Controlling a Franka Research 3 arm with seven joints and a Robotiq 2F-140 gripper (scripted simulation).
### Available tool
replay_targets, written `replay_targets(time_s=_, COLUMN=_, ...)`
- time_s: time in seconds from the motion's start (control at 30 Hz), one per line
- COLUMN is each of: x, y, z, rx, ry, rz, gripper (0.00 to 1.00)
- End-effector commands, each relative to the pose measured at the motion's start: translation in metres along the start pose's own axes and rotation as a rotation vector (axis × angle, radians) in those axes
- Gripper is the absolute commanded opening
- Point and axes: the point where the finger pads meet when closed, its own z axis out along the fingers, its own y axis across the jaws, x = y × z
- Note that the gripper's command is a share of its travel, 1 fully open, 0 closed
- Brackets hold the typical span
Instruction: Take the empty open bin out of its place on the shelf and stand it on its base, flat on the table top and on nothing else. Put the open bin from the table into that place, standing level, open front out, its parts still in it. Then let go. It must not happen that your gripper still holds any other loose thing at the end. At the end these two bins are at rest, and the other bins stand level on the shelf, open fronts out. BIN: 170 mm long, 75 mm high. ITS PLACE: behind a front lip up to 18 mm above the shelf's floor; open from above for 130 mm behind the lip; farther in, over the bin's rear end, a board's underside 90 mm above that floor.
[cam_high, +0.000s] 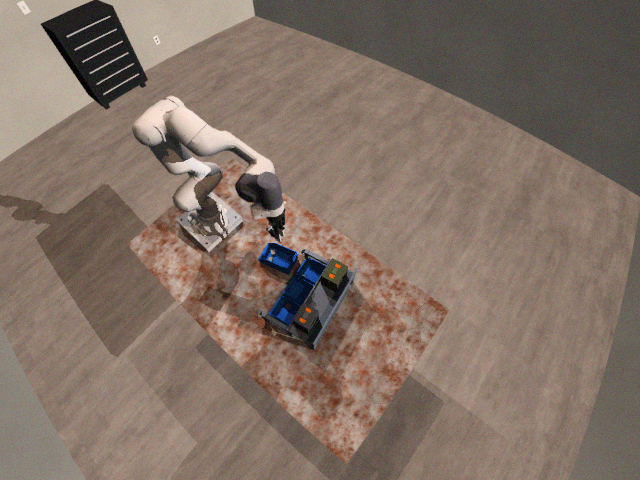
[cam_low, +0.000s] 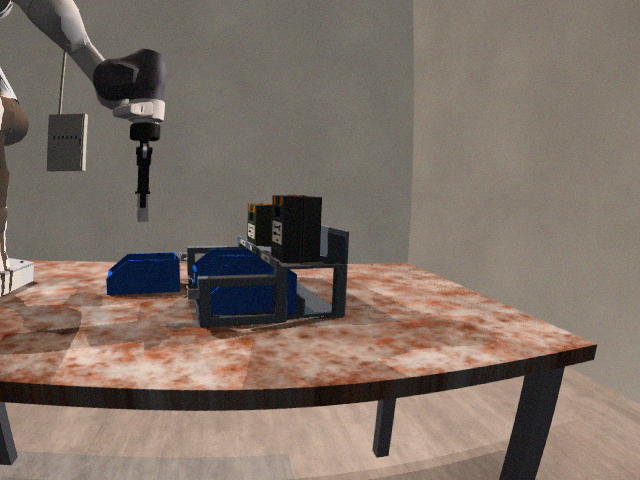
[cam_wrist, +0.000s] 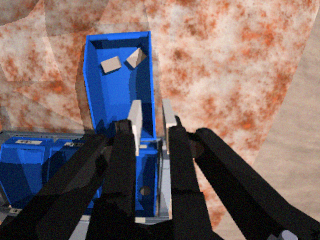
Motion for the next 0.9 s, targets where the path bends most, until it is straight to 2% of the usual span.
replay_targets(time_s=0.0, x=0.0, y=0.0, z=0.004, rx=-0.001, ry=-0.001, rz=0.005, gripper=0.15)
replay_targets(time_s=0.33, x=0.0, y=0.0, z=0.016, rx=-0.001, ry=-0.001, rz=0.005, gripper=0.15)
replay_targets(time_s=0.87, x=-0.001, y=0.0, z=0.047, rx=-0.001, ry=-0.001, rz=0.005, gripper=0.15)
